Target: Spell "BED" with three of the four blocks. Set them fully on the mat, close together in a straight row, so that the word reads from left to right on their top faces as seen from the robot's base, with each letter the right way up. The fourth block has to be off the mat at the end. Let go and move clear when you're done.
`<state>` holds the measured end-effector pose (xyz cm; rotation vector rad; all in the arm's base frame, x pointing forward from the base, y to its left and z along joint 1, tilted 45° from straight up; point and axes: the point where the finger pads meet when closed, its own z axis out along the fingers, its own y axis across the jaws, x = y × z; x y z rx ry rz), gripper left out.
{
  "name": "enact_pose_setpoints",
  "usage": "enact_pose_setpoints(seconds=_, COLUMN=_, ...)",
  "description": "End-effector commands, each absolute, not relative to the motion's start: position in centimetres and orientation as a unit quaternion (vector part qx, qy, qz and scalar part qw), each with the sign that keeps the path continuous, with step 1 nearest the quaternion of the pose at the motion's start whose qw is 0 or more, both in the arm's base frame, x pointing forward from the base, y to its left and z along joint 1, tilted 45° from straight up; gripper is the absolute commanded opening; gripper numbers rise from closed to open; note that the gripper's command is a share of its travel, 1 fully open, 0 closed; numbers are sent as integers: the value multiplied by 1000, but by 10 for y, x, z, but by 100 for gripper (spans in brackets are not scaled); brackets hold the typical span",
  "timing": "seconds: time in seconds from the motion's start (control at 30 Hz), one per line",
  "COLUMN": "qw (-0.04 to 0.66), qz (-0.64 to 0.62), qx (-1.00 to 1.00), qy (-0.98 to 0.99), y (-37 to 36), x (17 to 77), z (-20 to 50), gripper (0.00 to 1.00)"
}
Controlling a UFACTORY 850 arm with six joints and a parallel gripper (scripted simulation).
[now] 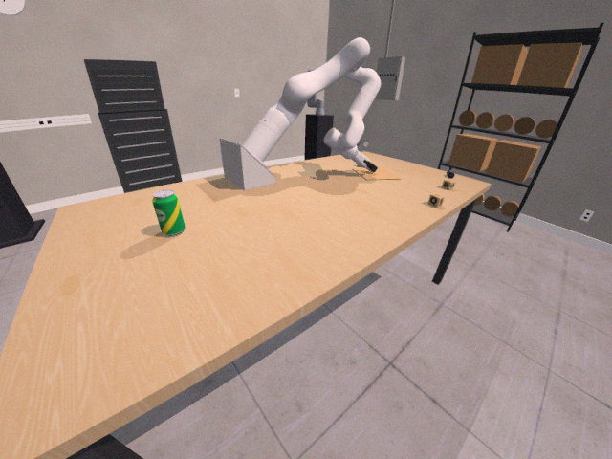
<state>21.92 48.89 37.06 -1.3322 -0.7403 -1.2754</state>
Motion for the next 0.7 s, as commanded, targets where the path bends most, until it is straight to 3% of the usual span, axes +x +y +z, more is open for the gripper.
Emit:
enact_pose_setpoints(seconds=0.0, qw=546, qz=-538, qx=-561, qy=-312, y=489, x=219, z=371, gripper=41)
enact_pose_setpoints(seconds=0.47, qw=546, qz=-538, qx=-561, qy=-312, y=489, x=219, z=371, gripper=41)
enact_pose_setpoints(seconds=0.67, qw=546, qz=-538, qx=-561, qy=-312, y=489, x=219, z=371, gripper=50)
